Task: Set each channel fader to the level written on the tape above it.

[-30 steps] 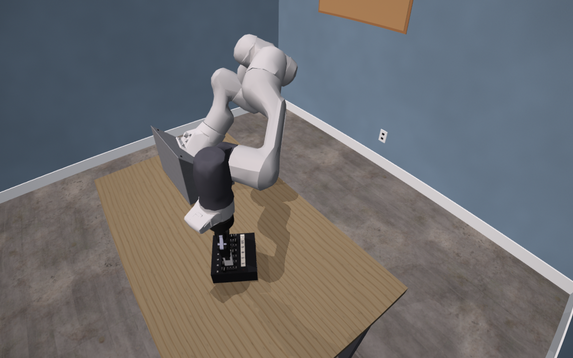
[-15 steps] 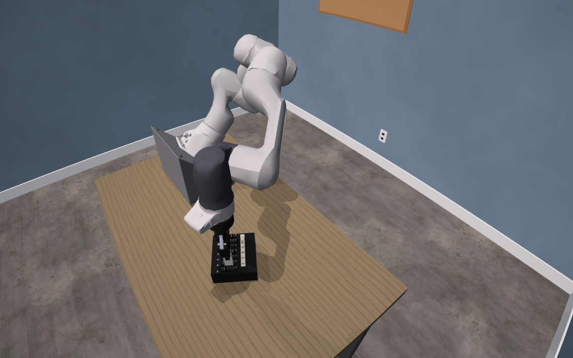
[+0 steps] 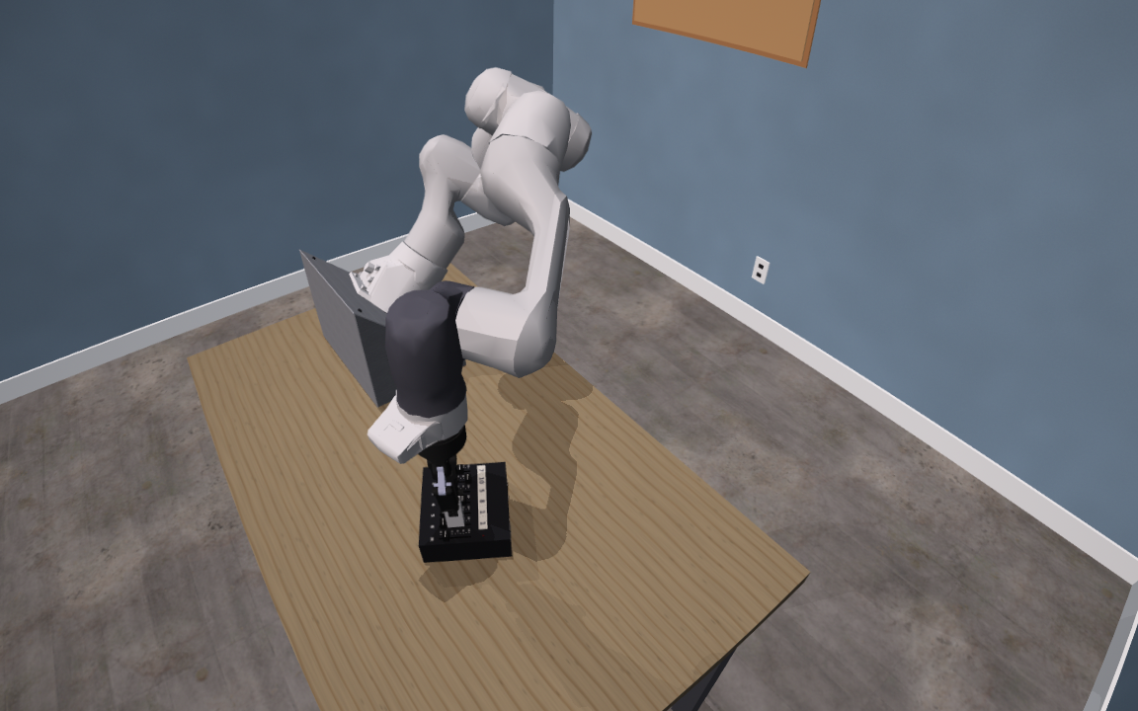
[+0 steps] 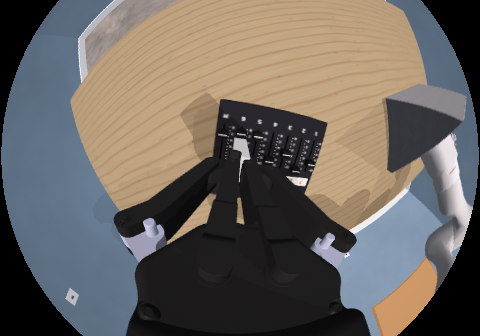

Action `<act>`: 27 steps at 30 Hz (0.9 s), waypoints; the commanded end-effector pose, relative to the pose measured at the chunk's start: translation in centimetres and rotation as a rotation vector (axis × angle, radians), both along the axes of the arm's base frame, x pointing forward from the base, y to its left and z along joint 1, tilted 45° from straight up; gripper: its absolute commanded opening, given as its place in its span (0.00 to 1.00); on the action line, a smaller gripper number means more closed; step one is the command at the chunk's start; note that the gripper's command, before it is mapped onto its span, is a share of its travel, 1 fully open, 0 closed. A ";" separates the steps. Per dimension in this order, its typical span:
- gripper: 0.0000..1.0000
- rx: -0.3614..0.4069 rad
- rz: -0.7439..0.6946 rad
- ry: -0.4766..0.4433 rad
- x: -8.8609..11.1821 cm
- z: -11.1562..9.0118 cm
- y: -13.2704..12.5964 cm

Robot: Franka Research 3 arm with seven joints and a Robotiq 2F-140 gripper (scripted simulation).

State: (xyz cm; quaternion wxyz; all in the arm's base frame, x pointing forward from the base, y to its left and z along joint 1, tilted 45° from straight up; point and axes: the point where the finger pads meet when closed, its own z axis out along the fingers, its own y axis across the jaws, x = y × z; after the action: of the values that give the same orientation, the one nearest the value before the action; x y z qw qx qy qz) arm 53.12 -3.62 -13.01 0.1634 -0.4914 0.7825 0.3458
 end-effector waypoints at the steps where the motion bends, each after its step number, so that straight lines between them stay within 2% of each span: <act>1: 0.00 -0.002 0.000 0.001 0.1 0.0 0.0; 27: 0.00 -0.002 0.000 0.001 0.4 2.9 -2.8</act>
State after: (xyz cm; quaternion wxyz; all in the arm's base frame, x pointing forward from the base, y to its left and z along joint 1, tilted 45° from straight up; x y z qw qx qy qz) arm 53.75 -6.38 -10.29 0.1656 -0.4933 0.7831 0.3407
